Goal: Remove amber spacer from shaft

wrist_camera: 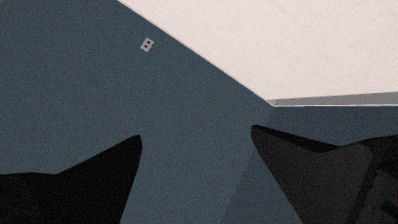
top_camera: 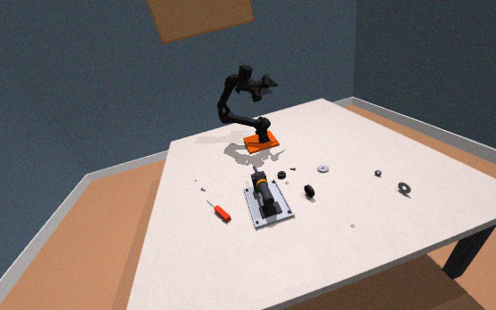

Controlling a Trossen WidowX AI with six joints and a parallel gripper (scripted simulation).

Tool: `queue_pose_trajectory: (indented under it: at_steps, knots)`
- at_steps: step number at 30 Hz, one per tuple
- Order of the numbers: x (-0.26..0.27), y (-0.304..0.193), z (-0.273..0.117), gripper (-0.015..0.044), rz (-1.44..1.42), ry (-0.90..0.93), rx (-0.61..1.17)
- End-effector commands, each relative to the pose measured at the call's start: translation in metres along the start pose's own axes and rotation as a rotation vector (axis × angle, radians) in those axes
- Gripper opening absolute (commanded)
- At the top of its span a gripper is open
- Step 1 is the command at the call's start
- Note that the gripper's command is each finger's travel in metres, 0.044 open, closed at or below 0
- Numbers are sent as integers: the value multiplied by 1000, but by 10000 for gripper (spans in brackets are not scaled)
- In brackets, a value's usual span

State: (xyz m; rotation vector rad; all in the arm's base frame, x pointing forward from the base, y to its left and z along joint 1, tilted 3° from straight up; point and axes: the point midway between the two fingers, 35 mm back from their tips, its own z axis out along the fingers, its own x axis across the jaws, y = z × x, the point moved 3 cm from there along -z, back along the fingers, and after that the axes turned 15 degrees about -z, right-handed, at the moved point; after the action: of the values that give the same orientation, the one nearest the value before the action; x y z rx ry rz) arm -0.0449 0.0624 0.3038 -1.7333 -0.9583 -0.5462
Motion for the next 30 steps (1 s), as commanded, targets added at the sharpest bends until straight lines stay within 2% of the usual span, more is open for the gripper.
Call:
queue_pose_trajectory:
  at_steps: [1, 2, 10, 15, 22, 30]
  knots:
    - [1, 1, 1, 426, 4, 3, -8]
    - [5, 4, 4, 440, 15, 12, -30]
    - [65, 58, 39, 440, 250, 153, -289]
    - [100, 121, 44, 440, 449, 282, -469]
    - [119, 220, 15, 440, 729, 486, -692]
    - [93, 313, -49, 440, 1024, 733, -892]
